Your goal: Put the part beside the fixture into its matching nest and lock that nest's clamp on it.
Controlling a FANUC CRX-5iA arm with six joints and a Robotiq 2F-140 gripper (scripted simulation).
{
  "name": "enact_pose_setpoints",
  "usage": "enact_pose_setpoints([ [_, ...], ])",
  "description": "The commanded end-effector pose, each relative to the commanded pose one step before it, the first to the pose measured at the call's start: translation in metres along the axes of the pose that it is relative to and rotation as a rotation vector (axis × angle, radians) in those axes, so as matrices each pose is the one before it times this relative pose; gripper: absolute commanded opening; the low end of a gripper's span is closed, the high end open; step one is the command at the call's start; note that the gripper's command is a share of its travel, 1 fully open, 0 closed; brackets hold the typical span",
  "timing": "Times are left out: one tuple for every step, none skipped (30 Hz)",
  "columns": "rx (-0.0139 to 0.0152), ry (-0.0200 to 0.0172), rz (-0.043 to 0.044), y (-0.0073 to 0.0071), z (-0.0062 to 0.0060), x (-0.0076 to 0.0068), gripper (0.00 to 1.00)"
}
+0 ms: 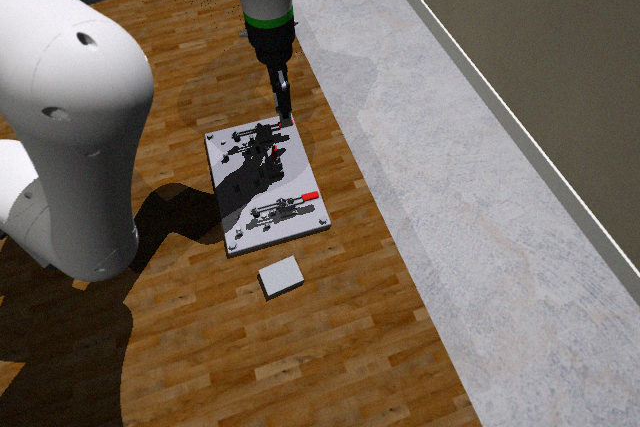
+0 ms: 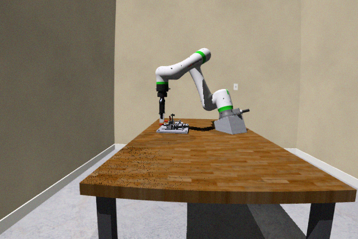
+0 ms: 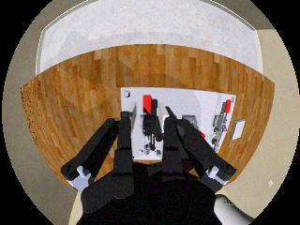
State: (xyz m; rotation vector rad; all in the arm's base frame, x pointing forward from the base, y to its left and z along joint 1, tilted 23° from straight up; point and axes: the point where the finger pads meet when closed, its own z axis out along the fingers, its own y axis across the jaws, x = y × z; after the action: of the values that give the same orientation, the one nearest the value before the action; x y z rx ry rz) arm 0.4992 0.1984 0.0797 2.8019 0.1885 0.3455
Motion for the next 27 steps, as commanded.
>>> enact_pose_setpoints([
  [0.00020, 0.00042, 0.00000, -0.00013, 0.00132, 0.00015, 0.28],
  [0.00000, 0.00000, 0.00000, 0.00000, 0.00000, 0.00000, 0.28],
  [0.00000, 0.00000, 0.00000, 0.00000, 0.00141, 0.00000, 0.28],
  [0.00000, 0.00000, 0.00000, -0.00001, 0.00177, 0.00001, 0.28],
  [0.00000, 0.00000, 0.00000, -0.00001, 0.00209, 0.00001, 0.28],
  [0.00000, 0.00000, 0.00000, -0.00001, 0.00237, 0.00001, 0.28],
  [0.00000, 0.00000, 0.00000, -0.00001, 0.00259, 0.00001, 0.28],
  [0.00000, 0.00000, 0.00000, -0.00001, 0.00274, 0.00001, 0.28],
  [0.00001, -0.00001, 0.00000, -0.00001, 0.00282, 0.00001, 0.28],
  [-0.00001, 0.00001, 0.00000, -0.00001, 0.00282, 0.00002, 0.28],
  [0.00000, 0.00000, 0.00000, -0.00001, 0.00274, 0.00001, 0.28],
  [0.00000, 0.00000, 0.00000, -0.00001, 0.00259, 0.00001, 0.28],
  [0.00000, 0.00000, 0.00000, -0.00001, 0.00237, 0.00001, 0.28],
  [0.00000, 0.00000, 0.00000, -0.00001, 0.00209, 0.00001, 0.28],
  [0.00000, 0.00000, 0.00000, -0.00001, 0.00177, 0.00001, 0.28],
  [0.00000, 0.00000, 0.00000, -0.00001, 0.00142, 0.00001, 0.28],
  [0.00000, 0.00000, 0.00000, 0.00000, 0.00106, 0.00000, 0.28],
  [0.00000, 0.00000, 0.00000, 0.00000, 0.00000, 0.00000, 0.28],
  [0.00000, 0.00000, 0.00000, 0.00000, 0.00000, 0.00000, 0.28],
  [0.00000, 0.00000, 0.00000, 0.00000, 0.00071, 0.00000, 0.28],
  [0.00000, 0.00000, 0.00000, 0.00000, 0.00040, 0.00000, 0.28],
  [0.00000, 0.00000, 0.00000, 0.00000, 0.00016, 0.00000, 0.28],
  [0.00000, 0.00000, 0.00000, 0.00000, 0.00002, 0.00000, 0.28],
  [0.00000, 0.00000, 0.00000, 0.00000, 0.00000, 0.00000, 0.28],
  [0.00000, 0.00000, 0.00000, 0.00000, 0.00000, 0.00000, 0.28],
  [0.00000, 0.00000, 0.00000, 0.00000, 0.00000, 0.00000, 0.28],
  [0.00000, 0.00000, 0.00000, 0.00000, 0.00000, 0.00000, 0.28],
])
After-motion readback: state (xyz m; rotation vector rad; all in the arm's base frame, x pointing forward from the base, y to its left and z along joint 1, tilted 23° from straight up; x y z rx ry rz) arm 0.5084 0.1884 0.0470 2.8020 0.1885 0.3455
